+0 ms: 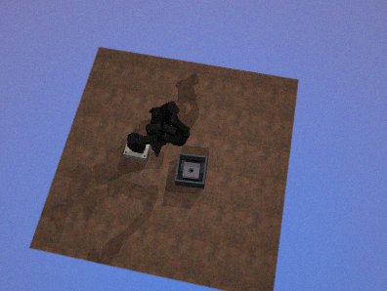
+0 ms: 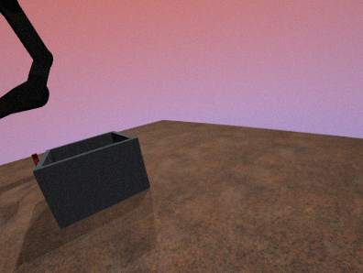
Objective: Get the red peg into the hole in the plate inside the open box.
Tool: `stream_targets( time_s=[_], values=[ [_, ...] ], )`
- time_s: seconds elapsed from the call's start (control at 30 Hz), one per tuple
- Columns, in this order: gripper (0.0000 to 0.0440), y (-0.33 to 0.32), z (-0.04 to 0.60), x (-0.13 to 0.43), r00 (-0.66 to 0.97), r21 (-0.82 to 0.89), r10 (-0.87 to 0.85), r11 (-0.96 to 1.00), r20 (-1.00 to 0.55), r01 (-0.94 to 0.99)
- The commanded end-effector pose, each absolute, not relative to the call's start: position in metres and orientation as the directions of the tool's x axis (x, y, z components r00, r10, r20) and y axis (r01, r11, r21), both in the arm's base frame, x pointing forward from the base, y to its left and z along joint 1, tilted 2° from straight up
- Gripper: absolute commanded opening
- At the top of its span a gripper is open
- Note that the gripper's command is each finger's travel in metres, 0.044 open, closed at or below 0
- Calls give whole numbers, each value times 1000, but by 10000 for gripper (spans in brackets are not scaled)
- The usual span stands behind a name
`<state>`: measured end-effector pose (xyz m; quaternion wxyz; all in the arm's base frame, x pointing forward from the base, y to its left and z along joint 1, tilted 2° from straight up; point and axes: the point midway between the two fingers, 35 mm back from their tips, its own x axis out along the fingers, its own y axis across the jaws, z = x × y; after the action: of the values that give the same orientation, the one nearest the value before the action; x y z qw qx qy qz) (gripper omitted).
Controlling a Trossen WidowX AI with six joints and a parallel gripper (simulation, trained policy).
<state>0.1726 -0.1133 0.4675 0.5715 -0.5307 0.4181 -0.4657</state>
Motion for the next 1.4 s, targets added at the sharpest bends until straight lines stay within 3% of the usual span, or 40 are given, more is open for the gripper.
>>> stream_targets(
  time_s=[0.0, 0.07, 0.37, 0.77, 1.37],
  values=[
    [417, -112, 469, 172, 218, -995, -976, -5, 26, 96],
    [440, -107, 473, 171, 227, -992, -973, -19, 48, 125],
    [440, -77, 484, 157, 331, -924, -934, 6, 131, 382],
    [440, -65, 481, 127, 427, -722, -892, 197, 149, 664],
    [440, -81, 446, 99, 571, -255, -821, 550, 11, 795]
  ],
)
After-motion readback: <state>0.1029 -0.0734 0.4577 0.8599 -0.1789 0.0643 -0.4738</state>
